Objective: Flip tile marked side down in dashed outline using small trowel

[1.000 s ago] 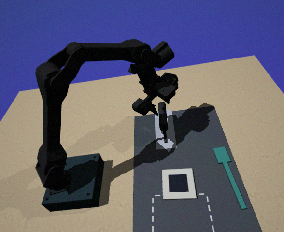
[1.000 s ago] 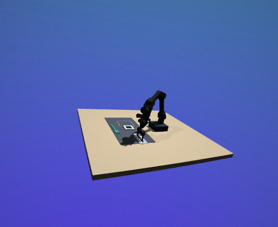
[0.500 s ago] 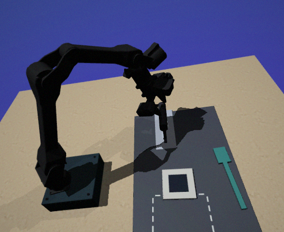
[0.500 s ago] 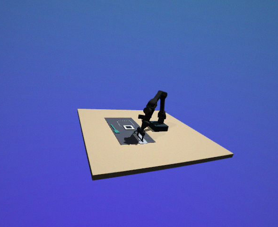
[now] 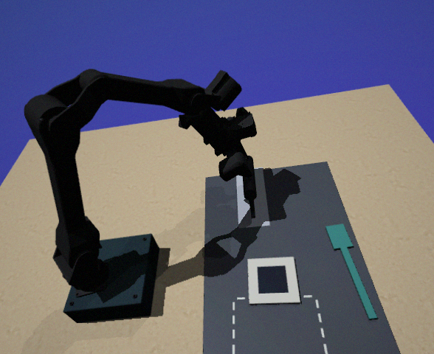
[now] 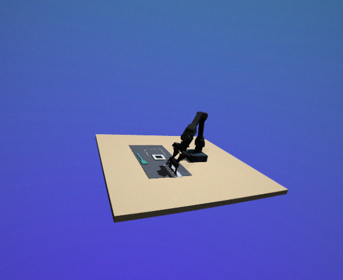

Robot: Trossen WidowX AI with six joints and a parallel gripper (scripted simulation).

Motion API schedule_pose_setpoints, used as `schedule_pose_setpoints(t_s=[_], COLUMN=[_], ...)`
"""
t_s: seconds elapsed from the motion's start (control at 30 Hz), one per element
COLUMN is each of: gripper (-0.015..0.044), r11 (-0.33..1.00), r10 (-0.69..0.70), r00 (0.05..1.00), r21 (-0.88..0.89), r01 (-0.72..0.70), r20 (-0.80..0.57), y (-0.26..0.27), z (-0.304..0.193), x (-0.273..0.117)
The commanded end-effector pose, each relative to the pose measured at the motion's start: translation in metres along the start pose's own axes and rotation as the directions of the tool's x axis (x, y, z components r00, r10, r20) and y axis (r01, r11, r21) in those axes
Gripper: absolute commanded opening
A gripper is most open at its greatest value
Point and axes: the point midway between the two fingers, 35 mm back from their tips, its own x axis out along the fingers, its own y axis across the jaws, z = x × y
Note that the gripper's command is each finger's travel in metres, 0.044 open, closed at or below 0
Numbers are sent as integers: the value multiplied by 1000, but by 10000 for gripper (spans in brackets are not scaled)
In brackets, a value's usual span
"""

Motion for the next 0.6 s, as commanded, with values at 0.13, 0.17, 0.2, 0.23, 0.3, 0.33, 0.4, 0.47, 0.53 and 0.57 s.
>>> schedule_pose_setpoints(t_s=[0.13,0.17,0.2,0.23,0.3,0.33,0.4,0.47,0.53,0.57], gripper=[300,300,300,300,300,300,300,300,300,300], r11=[963,954,944,933,908,894,862,827,789,768], r10=[-5,-5,-5,-6,-8,-9,-11,-13,-15,-16], r00=[997,996,995,994,992,991,989,986,983,981], r21=[-267,-298,-328,-358,-415,-443,-499,-552,-602,-626], r01=[27,32,38,45,60,68,85,104,125,135], r20=[83,92,100,109,125,134,150,167,184,192], y=[0,0,0,0,-1,-2,-3,-4,-6,-6], z=[-5,-6,-7,-8,-10,-10,-12,-14,-16,-17], x=[-1,-1,-1,-1,0,0,1,1,1,2])
